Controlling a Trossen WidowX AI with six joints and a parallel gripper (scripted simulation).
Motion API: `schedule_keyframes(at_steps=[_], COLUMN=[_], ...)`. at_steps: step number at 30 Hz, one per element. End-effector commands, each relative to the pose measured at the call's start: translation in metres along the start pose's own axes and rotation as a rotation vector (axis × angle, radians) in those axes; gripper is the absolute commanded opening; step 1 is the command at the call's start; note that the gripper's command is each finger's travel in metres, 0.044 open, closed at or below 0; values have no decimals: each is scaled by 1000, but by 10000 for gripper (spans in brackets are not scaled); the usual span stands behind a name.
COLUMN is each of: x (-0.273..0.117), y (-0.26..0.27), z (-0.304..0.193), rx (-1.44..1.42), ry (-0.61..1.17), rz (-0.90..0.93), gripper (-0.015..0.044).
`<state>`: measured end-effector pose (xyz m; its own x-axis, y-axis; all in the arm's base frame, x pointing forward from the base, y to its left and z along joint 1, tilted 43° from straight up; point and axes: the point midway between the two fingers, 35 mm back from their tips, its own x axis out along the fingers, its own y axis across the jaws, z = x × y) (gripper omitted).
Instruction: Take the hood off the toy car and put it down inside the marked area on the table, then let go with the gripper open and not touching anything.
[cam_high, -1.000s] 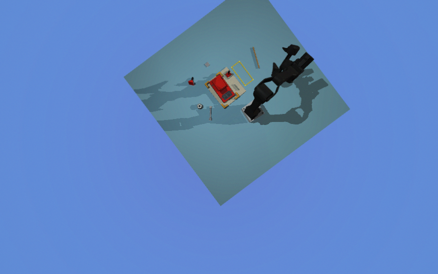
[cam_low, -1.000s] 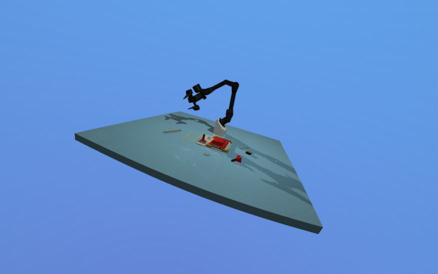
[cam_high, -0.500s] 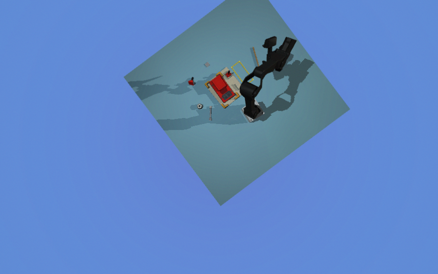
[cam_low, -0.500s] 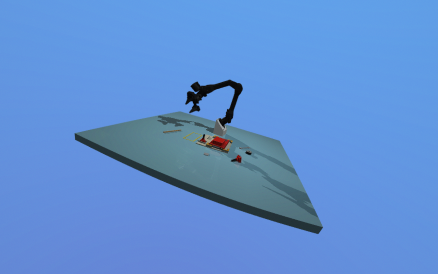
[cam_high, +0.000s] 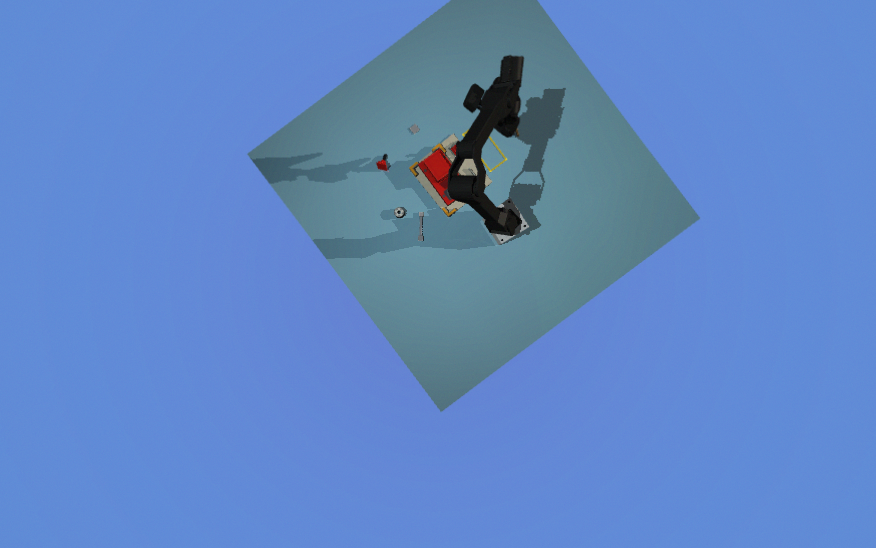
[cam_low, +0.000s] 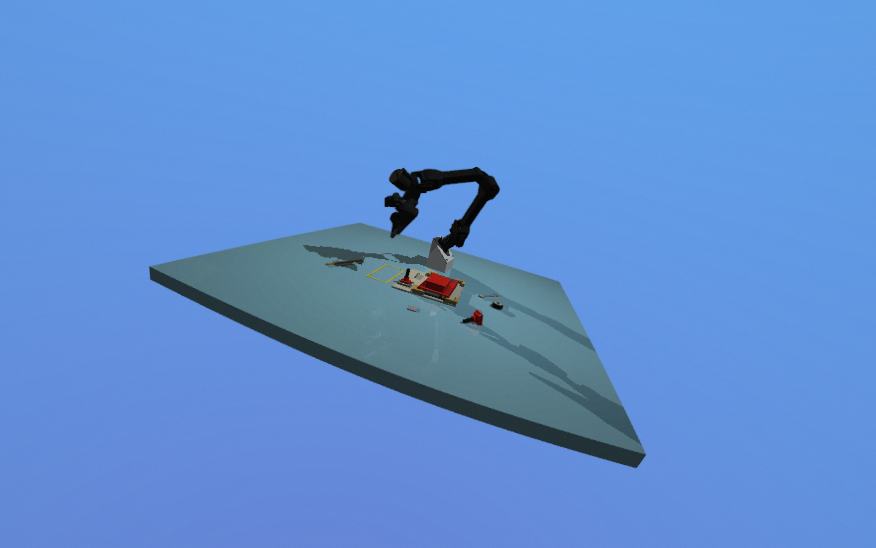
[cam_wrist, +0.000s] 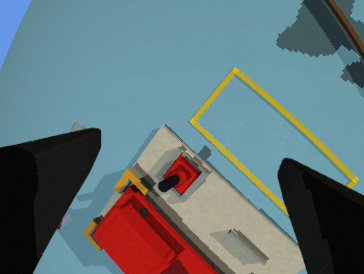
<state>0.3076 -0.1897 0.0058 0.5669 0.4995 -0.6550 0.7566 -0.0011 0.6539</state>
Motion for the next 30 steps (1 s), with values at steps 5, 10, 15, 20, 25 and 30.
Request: schedule_keyframes(at_steps=[5,10,15,20,25,30], x=[24,36,41,41,42,45], y=[45,68,83,85,84,83], z=[-58,-106,-159,-175,-175,-175], rx=[-405,-681,-957,-1039,-1039,-1039], ry=[148,269,403,446,446,446], rz=[-111,-165,-201,-208,-208,-208], gripper=[440,440,440,440,440,440])
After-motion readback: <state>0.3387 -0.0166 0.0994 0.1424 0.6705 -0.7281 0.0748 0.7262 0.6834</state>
